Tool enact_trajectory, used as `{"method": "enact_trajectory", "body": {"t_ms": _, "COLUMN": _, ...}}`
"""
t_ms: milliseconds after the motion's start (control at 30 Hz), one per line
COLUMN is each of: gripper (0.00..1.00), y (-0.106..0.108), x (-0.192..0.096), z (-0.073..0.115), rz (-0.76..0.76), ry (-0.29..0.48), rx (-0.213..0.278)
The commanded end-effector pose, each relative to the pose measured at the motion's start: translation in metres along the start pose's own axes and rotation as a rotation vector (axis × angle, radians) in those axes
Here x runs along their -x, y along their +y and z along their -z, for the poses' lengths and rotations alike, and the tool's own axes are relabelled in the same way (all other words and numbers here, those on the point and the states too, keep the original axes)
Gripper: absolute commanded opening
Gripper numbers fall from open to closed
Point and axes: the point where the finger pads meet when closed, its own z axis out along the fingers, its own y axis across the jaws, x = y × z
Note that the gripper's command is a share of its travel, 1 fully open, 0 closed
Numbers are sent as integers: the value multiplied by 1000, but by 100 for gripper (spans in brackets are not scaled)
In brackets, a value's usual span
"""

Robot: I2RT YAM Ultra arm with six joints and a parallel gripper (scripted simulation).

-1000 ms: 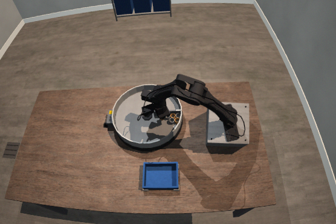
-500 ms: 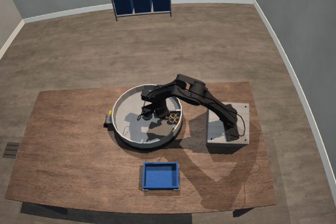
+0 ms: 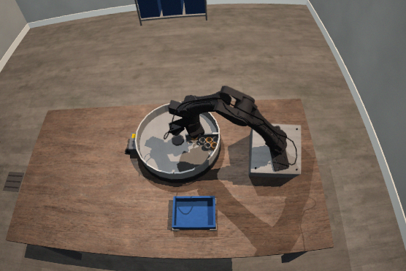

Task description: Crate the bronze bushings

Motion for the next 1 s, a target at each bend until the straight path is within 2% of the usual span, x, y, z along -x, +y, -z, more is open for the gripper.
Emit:
{"method": "enact_trajectory", "body": {"t_ms": 0, "gripper": 0, "y": -7, "x": 1, "z": 29, "rz": 2, "ry": -5, "rx": -26}}
{"method": "enact_trajectory", "body": {"t_ms": 233, "gripper": 0, "y": -6, "x": 1, "z": 45, "rz": 2, "ry": -9, "rx": -22}}
{"method": "enact_trajectory", "body": {"t_ms": 967, "gripper": 0, "y": -6, "x": 1, "z": 45, "rz": 1, "ry": -9, "rx": -21}}
